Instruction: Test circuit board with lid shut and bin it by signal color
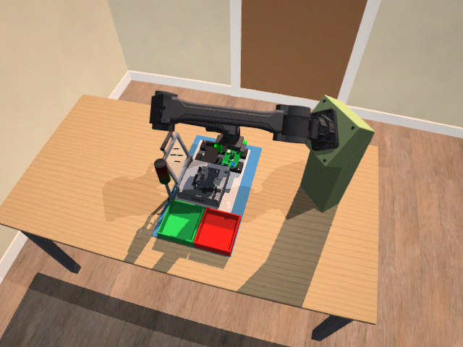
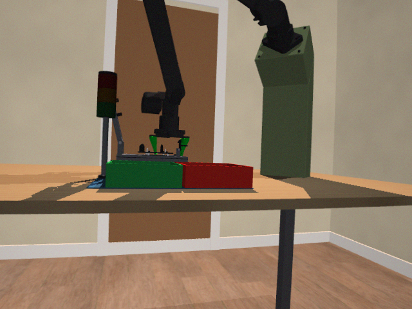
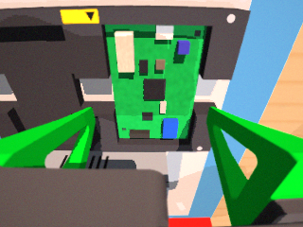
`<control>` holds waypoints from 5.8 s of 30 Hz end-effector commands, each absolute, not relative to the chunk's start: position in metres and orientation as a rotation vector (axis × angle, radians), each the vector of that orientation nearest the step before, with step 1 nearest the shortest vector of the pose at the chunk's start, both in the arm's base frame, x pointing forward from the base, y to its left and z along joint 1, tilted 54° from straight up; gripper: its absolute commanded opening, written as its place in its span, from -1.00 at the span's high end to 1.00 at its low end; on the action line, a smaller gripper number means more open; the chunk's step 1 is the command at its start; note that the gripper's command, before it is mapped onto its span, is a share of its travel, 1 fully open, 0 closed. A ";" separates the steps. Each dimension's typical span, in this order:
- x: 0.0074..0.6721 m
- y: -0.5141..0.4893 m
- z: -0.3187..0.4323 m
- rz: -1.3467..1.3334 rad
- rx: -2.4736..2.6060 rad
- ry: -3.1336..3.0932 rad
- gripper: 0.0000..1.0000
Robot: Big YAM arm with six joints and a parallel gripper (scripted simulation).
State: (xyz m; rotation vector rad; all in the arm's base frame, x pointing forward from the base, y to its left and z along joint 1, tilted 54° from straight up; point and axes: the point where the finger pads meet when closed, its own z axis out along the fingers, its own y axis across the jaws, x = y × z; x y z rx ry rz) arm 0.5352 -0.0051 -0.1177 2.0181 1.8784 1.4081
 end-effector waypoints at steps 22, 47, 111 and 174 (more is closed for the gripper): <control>0.537 -0.004 -0.136 1.397 2.060 1.853 -0.83; 0.548 0.004 -0.139 1.405 2.044 1.859 -0.83; 0.550 0.007 -0.144 1.402 2.048 1.861 -0.55; 0.545 -0.001 -0.138 1.398 2.050 1.850 -0.45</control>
